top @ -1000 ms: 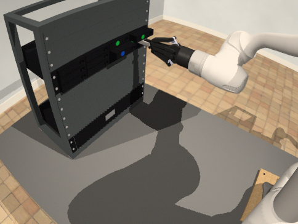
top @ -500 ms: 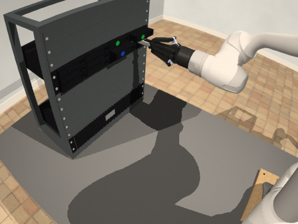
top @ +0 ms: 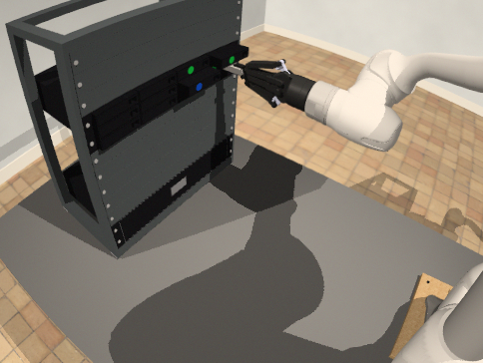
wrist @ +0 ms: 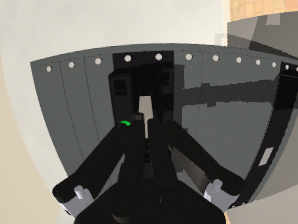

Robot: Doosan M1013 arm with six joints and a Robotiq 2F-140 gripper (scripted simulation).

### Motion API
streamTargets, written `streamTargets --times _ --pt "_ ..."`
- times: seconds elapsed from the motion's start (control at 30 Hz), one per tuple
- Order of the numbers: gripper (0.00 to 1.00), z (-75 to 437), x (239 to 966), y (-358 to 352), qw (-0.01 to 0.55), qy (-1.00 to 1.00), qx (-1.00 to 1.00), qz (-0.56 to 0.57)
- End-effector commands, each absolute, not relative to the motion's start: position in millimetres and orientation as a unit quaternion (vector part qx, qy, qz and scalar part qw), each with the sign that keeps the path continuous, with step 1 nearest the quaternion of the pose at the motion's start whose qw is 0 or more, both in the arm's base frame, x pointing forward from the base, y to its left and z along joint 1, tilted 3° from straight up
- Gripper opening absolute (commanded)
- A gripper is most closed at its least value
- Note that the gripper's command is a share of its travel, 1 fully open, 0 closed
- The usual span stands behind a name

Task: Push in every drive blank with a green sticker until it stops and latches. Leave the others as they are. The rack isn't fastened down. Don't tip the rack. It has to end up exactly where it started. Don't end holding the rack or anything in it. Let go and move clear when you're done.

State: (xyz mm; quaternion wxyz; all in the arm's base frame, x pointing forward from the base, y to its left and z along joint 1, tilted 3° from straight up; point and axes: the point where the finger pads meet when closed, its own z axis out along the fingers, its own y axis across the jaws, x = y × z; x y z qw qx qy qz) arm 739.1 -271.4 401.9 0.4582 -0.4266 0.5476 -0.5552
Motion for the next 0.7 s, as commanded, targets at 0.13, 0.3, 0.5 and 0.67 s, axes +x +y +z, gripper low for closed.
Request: streamTargets --times 0.13,0.3,0.5,0.67 --pt "0.0 402 731 -270 0.458 0.548 -0.426 -0.555" --pt "0.0 401 718 -267 0.458 0.548 -0.426 -0.555" --pt "0.0 400 683 -259 0.458 0.548 -0.426 -0.555" --pt "0.0 399 663 -255 0.458 0.548 -0.426 -0.555"
